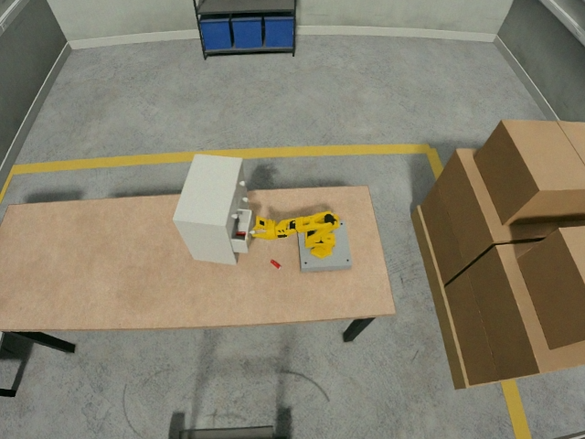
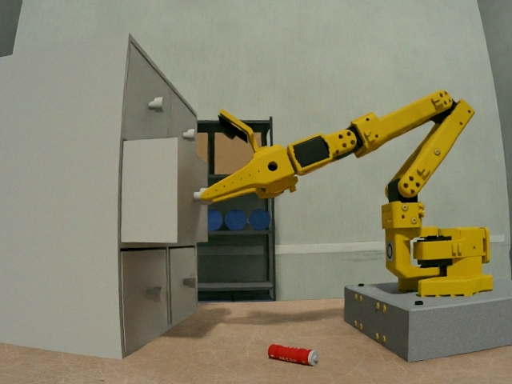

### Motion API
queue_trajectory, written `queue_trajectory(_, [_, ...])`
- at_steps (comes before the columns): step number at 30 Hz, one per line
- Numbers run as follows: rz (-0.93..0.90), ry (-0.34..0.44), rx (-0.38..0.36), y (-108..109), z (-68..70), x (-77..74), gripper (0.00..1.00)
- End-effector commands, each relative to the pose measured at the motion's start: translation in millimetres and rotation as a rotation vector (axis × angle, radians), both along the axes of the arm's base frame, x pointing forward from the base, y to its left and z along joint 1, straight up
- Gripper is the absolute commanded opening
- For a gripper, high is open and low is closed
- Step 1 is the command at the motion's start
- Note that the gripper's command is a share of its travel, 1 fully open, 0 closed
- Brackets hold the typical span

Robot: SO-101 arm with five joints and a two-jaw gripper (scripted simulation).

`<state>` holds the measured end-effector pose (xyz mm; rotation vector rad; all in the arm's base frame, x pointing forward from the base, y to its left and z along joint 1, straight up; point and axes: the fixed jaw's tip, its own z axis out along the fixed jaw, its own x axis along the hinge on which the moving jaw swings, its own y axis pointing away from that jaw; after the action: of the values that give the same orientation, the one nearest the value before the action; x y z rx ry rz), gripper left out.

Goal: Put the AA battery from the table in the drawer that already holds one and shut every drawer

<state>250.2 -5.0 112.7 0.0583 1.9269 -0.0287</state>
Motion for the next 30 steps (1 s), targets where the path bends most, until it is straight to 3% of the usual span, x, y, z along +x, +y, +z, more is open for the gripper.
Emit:
queue_trajectory(1, [0.020,-0.005,-0.004,4.6,1.2,-1.8,0.00])
queue_trajectory(30, [0.026,-0.005,-0.004,6.2,1.2,-11.3,0.00])
